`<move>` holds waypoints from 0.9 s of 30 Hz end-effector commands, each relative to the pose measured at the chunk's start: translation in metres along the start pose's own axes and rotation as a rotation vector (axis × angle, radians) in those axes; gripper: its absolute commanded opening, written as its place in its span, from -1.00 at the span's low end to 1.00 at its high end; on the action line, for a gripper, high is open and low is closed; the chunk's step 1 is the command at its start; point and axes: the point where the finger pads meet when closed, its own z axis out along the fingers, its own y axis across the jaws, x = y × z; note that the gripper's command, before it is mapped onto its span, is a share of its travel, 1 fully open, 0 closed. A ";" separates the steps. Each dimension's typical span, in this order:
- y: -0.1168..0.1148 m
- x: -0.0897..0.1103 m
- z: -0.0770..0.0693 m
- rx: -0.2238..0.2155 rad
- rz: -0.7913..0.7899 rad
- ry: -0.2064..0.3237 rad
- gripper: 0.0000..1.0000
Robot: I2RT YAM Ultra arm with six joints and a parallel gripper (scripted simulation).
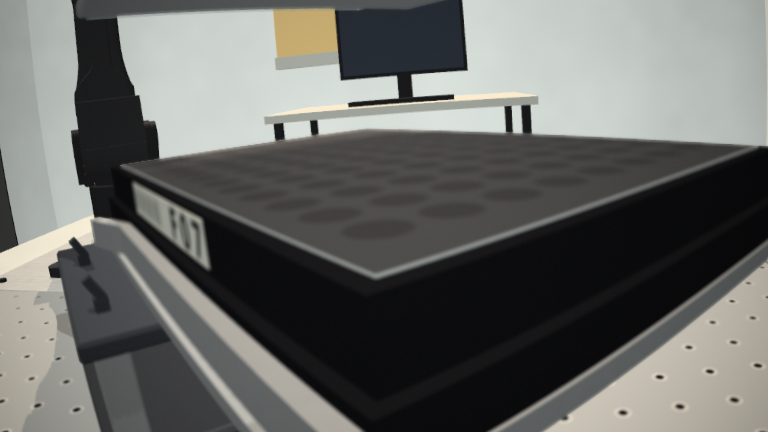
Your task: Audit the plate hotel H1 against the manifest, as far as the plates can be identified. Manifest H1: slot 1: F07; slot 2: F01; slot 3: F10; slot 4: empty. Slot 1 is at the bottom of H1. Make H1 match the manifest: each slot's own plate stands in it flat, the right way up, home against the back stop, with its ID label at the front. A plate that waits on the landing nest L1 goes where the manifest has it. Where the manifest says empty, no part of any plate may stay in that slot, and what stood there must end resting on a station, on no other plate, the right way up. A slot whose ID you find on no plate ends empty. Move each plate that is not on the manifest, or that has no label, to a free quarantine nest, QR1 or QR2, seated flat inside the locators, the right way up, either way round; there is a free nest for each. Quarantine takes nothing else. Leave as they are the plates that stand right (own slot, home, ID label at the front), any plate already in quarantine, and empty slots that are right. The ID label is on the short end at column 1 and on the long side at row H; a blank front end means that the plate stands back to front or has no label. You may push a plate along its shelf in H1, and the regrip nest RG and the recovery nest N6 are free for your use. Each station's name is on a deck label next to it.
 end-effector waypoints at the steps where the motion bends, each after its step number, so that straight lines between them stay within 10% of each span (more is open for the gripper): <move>1: 0.000 -0.007 0.008 0.002 0.003 -0.023 1.00; 10: 0.001 0.000 0.021 0.001 0.004 -0.011 1.00; 11: 0.002 -0.023 0.005 0.000 -0.002 -0.080 1.00; 27: 0.002 -0.002 0.044 -0.002 0.001 -0.024 1.00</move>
